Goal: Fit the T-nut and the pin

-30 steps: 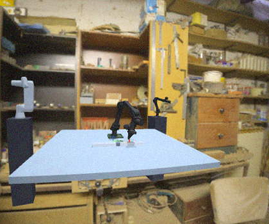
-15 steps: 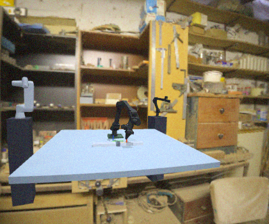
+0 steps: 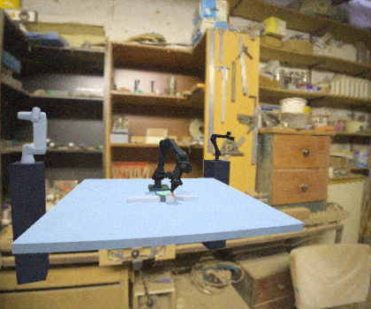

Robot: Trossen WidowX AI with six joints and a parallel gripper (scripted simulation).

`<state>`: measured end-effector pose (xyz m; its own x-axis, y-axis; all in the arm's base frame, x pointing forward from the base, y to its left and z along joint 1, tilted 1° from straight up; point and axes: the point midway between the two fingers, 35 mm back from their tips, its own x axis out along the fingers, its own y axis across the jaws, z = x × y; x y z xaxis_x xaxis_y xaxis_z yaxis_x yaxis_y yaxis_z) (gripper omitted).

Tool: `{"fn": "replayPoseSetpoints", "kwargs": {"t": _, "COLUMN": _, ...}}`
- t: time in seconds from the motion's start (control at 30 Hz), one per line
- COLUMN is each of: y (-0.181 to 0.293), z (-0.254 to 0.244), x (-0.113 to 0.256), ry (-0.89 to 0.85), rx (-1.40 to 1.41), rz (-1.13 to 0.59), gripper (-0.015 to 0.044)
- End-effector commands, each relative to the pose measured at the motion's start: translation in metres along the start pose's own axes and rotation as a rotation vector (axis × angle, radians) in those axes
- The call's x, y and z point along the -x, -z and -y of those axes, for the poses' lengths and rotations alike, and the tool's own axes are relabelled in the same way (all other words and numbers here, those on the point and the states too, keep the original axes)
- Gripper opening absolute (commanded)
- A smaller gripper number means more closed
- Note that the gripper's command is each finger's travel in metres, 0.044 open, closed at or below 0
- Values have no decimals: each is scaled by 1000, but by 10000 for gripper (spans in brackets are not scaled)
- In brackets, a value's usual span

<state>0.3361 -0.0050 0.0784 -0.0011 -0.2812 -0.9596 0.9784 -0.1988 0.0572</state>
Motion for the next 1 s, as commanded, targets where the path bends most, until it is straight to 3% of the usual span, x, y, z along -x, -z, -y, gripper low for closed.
{"fn": "replayPoseSetpoints", "kwargs": {"t": 0.0, "y": -2, "z": 0, "x": -1, "ry": 0, "rx": 5, "rz": 4, "gripper": -150}}
{"fn": "replayPoseSetpoints", "kwargs": {"t": 0.8, "y": -4, "z": 0, "x": -2, "ry": 1, "rx": 0, "rz": 1, "gripper": -150}}
{"fn": "replayPoseSetpoints", "kwargs": {"t": 0.97, "y": -4, "z": 0, "x": -2, "ry": 1, "rx": 0, "rz": 1, "gripper": -19}}
